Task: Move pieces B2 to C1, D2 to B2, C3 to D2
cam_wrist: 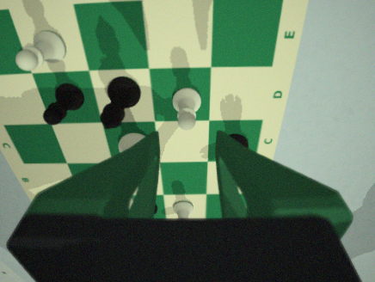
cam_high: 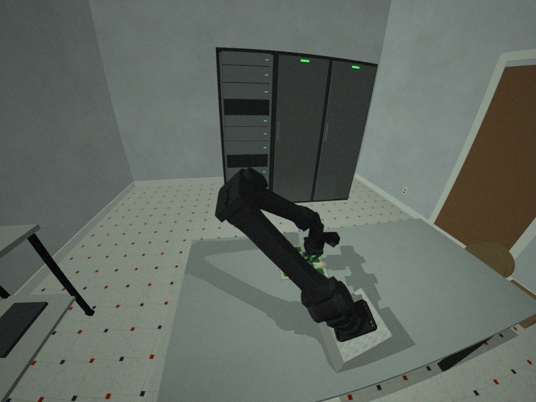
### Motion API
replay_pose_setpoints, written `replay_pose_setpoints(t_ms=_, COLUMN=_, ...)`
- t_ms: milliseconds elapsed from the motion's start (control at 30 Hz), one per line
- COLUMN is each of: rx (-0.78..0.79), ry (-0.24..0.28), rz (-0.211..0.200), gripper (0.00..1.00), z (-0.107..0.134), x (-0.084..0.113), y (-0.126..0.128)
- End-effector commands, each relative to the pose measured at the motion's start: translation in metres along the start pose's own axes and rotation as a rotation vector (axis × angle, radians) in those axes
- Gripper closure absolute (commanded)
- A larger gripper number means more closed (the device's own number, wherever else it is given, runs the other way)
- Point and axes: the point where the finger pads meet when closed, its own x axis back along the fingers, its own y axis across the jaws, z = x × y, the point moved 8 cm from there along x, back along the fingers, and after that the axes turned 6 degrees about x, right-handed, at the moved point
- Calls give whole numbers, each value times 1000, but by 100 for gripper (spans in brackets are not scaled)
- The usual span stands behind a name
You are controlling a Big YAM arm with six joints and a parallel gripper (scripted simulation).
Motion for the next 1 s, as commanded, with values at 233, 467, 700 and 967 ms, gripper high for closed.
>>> replay_pose_setpoints(t_ms=233, rx=20, ry=-5, rz=-13, gripper=68, z=6, x=0, y=7)
replay_pose_setpoints(t_ms=467, rx=23, ry=-6, rz=-16, gripper=68, z=7, x=1, y=9)
replay_pose_setpoints(t_ms=700, rx=24, ry=-6, rz=-16, gripper=68, z=7, x=1, y=9)
replay_pose_setpoints(t_ms=967, rx=24, ry=-6, rz=-16, gripper=68, z=7, x=1, y=9)
